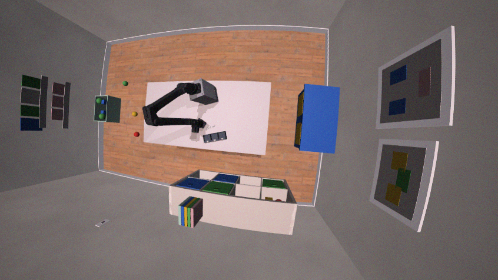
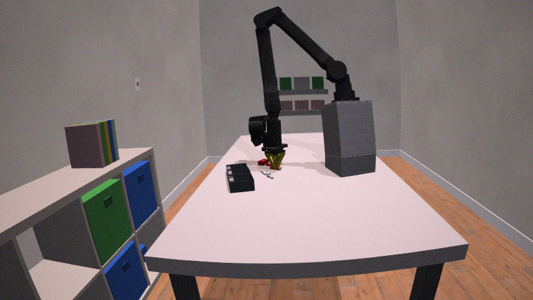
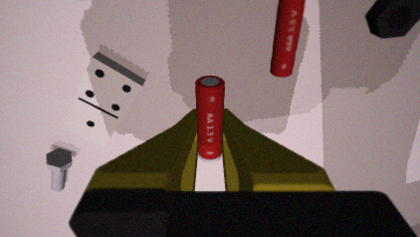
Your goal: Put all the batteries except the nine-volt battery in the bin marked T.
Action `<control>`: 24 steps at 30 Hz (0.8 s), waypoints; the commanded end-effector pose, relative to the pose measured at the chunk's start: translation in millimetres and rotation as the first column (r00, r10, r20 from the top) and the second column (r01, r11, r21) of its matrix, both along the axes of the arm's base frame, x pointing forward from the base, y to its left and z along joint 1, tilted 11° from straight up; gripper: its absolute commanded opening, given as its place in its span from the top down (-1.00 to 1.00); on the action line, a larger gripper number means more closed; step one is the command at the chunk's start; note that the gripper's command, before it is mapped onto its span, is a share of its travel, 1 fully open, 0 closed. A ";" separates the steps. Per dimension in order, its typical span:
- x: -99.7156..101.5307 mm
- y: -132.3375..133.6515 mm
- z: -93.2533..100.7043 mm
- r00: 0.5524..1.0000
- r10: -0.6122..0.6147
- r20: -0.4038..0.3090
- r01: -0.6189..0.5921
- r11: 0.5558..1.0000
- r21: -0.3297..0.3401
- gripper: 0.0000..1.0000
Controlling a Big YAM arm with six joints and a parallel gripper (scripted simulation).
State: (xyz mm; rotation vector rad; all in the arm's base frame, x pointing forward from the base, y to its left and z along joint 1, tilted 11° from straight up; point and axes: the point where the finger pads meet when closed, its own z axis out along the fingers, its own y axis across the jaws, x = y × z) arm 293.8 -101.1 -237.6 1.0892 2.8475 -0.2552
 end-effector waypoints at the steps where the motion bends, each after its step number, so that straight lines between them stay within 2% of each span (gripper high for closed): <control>1: 4.7 -0.9 3.4 1.000 0.003 0.012 -0.003 1.000 -0.002 0.83; 13: 5.0 -1.1 3.7 1.000 0.003 0.012 -0.003 1.000 -0.002 0.83; 14: 11.9 -5.4 8.8 1.000 0.004 0.023 -0.004 1.000 -0.003 0.83; 15: 5.0 -1.1 3.7 1.000 0.003 0.012 -0.003 1.000 -0.002 0.83; 16: 12.0 -5.4 8.8 1.000 0.004 0.023 -0.004 1.000 -0.003 0.83; 17: 5.1 -1.1 3.8 1.000 0.003 0.012 -0.003 1.000 -0.002 0.83; 19: 5.1 -1.1 3.8 1.000 0.003 0.012 -0.003 1.000 -0.002 0.83; 20: 6.0 -0.8 12.0 1.000 0.005 0.013 -0.005 1.000 0.000 0.83; 24: 5.9 6.1 24.9 1.000 0.005 0.014 -0.005 1.000 0.000 0.83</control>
